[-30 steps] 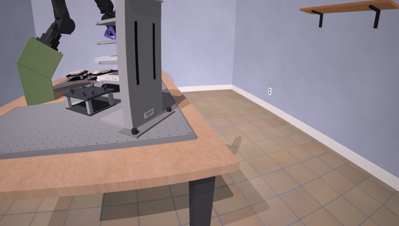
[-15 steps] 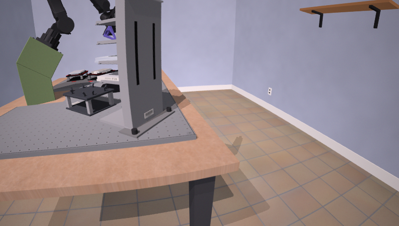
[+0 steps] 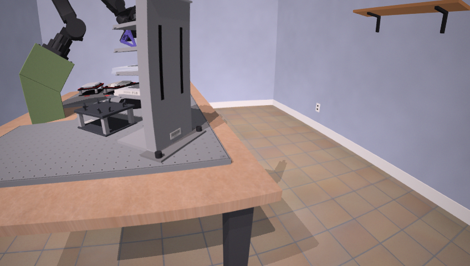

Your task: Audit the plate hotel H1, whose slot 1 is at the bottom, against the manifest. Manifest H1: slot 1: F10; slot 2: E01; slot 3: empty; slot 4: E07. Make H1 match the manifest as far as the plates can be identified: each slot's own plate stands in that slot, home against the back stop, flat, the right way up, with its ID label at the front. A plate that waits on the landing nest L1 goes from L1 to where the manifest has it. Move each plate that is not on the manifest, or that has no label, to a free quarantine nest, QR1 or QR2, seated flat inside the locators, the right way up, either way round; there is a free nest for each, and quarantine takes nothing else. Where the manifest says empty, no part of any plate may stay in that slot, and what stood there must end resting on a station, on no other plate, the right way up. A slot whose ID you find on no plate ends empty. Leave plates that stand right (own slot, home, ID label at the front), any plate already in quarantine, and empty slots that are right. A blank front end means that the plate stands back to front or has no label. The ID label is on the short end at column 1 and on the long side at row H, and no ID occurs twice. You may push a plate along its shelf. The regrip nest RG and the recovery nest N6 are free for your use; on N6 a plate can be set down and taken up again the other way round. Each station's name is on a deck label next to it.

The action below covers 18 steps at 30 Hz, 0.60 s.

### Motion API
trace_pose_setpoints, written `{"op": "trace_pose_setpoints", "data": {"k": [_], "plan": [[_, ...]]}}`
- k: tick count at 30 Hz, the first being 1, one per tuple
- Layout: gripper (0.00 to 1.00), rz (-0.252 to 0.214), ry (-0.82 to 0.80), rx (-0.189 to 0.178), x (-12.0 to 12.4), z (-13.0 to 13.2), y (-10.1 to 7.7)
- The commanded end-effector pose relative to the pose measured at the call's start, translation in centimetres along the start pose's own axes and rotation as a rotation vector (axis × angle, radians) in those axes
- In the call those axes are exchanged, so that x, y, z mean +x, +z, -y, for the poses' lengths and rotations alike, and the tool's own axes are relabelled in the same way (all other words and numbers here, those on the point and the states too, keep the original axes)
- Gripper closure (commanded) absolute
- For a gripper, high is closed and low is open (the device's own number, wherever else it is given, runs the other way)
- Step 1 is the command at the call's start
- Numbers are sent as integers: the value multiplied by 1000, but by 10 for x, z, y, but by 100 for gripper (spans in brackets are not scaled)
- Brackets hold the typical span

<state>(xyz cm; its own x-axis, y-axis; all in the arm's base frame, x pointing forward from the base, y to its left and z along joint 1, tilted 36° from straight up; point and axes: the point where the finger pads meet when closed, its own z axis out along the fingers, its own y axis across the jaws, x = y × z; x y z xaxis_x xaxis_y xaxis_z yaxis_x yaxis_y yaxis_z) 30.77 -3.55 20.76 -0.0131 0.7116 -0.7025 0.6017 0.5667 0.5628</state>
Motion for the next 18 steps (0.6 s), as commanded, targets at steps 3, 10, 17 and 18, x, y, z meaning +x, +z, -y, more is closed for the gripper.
{"op": "trace_pose_setpoints", "data": {"k": [3, 10, 17, 18], "plan": [[0, 43, -2, -13, -22, 9, 4], [0, 46, -6, -13, -32, 23, 13], [0, 43, -12, -7, -41, 39, 24], [0, 39, -15, -2, -41, 42, 27]]}}
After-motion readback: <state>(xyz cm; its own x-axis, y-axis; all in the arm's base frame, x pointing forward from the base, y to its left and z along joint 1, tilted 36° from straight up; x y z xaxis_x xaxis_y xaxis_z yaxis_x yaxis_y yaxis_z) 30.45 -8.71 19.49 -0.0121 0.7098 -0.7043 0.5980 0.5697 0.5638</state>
